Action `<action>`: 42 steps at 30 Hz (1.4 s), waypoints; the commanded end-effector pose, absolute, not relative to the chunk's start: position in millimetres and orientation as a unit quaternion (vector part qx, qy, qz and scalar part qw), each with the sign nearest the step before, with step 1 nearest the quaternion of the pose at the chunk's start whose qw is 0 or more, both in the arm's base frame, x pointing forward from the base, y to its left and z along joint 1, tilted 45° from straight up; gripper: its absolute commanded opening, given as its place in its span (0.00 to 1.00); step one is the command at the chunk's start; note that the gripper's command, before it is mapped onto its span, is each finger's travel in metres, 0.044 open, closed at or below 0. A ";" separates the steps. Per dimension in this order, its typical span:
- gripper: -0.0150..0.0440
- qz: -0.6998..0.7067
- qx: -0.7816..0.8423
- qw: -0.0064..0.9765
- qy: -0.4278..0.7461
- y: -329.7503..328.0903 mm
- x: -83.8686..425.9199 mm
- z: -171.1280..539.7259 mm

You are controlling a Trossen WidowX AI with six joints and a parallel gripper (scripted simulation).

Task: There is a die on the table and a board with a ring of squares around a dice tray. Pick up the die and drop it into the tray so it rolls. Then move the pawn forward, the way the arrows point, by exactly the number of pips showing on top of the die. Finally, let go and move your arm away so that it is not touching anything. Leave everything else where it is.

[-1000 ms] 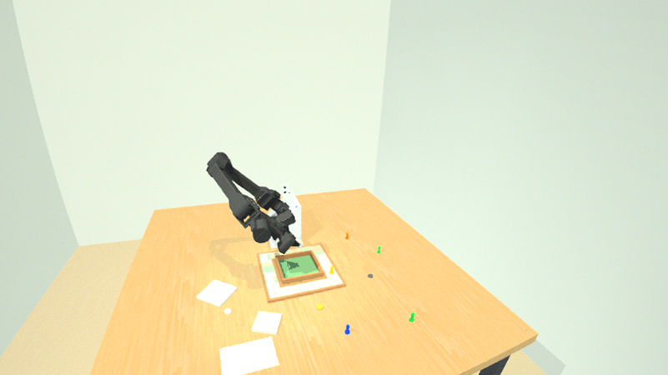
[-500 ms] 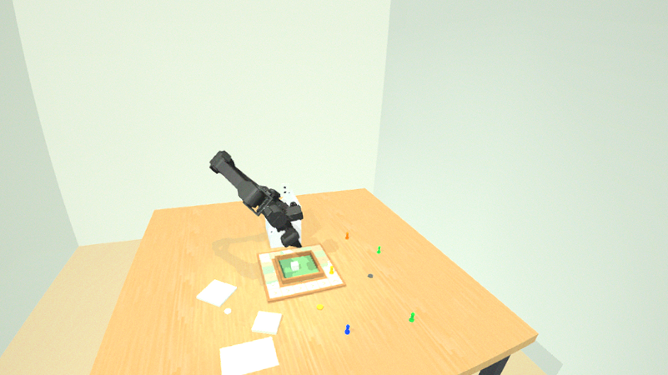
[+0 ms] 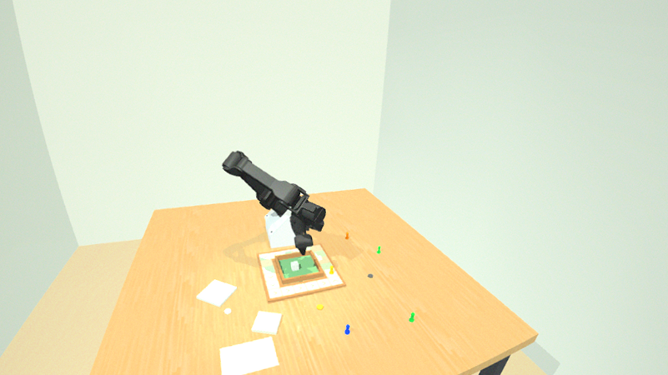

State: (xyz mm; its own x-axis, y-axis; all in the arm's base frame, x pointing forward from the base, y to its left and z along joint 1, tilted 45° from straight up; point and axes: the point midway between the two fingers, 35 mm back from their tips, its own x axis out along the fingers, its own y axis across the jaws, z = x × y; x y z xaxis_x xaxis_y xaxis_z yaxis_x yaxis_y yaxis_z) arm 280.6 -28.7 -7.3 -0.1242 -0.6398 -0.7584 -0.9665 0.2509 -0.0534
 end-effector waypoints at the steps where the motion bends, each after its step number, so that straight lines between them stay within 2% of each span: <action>1: 0.73 0.159 -0.534 0.396 0.730 -15.3 304.5 -30.4; 4: 0.60 0.070 -0.492 0.451 0.742 -2.3 325.7 -55.9; 5: 0.59 0.040 -0.477 0.468 0.743 2.1 332.0 -65.2; 10: 0.59 -0.062 -0.421 0.524 0.738 16.9 348.1 -99.7; 42: 0.59 -0.062 -0.421 0.523 0.738 -10.6 341.5 -128.1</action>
